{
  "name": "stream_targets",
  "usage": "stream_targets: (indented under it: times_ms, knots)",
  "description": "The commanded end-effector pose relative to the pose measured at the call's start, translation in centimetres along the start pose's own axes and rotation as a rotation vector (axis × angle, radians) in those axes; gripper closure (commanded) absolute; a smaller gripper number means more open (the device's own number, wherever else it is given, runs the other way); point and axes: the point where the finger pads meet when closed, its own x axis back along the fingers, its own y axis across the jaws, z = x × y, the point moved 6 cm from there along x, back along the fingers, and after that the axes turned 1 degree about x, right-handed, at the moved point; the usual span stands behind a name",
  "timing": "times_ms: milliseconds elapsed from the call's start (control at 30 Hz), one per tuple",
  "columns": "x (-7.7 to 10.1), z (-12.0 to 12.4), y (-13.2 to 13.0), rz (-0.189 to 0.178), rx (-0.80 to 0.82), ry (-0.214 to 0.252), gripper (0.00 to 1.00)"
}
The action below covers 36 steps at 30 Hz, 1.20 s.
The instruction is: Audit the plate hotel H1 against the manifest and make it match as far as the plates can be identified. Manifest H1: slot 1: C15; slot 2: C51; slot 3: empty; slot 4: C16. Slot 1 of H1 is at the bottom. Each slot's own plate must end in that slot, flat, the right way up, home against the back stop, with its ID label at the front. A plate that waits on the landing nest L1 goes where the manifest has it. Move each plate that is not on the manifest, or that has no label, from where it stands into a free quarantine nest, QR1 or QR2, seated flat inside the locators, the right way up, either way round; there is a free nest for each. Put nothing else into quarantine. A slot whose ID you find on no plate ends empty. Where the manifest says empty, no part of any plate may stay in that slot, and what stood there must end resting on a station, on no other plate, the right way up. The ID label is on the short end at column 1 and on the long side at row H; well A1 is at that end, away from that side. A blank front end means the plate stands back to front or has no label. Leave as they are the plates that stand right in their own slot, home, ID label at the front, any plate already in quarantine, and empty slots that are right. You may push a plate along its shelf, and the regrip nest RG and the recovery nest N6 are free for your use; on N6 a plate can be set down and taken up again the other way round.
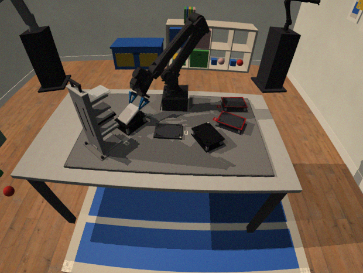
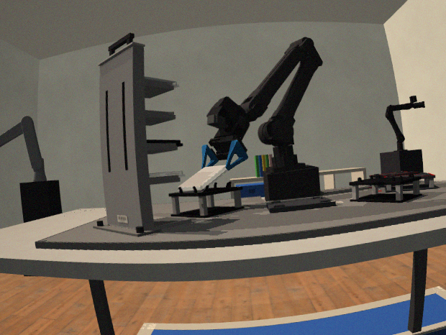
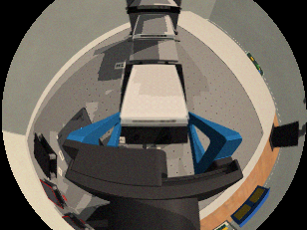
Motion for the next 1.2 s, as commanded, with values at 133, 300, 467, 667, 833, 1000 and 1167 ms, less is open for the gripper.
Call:
stream_targets:
  times_ms: [133,300,467,667,833,1000,1167]
  knots:
    - [-0.4,-0.6,-0.1,0.001,0.003,-0.019,0.14]
    - [-0.5,0.2,0.1,-0.003,-0.001,-0.006,0.14]
    - [-0.7,-0.1,-0.1,0.001,0.001,-0.015,0.14]
    - [-0.9,0.0,-0.1,0.001,0.002,-0.018,0.14]
    - [-1.0,0.6,0.1,-0.002,0.000,-0.009,0.14]
    - [-1.2,0.2,-0.1,0.001,0.003,-0.018,0.14]
    - [-1.4,0.6,0.0,0.000,0.002,-0.015,0.14]
